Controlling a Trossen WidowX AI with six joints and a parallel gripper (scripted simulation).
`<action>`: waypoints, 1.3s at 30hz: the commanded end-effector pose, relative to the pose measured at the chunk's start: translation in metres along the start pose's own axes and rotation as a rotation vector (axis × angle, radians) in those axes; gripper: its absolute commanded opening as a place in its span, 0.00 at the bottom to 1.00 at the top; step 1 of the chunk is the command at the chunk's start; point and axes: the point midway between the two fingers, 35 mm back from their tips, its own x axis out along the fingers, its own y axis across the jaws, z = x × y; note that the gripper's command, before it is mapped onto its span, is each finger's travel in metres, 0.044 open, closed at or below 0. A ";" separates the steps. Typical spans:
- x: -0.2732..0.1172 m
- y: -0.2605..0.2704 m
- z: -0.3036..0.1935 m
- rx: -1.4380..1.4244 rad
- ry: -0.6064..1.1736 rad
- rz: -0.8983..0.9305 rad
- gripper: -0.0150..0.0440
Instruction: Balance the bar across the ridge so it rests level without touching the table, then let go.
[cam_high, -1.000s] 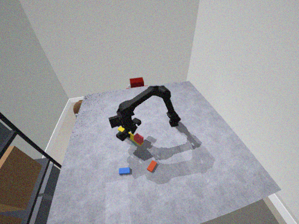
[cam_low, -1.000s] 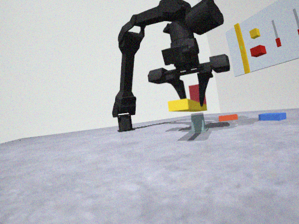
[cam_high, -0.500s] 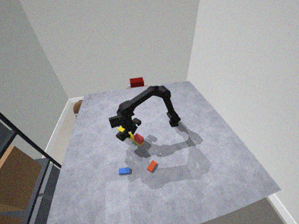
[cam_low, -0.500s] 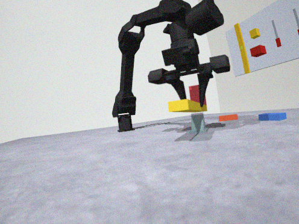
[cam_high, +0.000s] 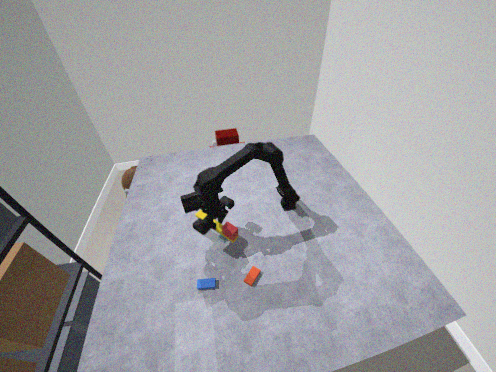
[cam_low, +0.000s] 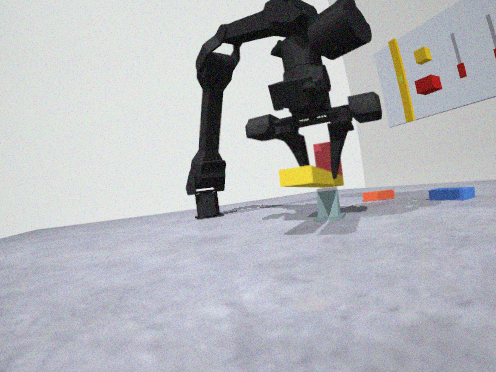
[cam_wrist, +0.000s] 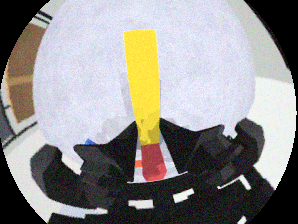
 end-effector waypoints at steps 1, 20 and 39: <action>0.001 0.000 0.000 -0.002 0.000 0.000 0.25; 0.003 0.000 0.000 -0.002 0.000 0.000 0.25; 0.004 0.000 0.000 -0.002 0.000 0.000 0.25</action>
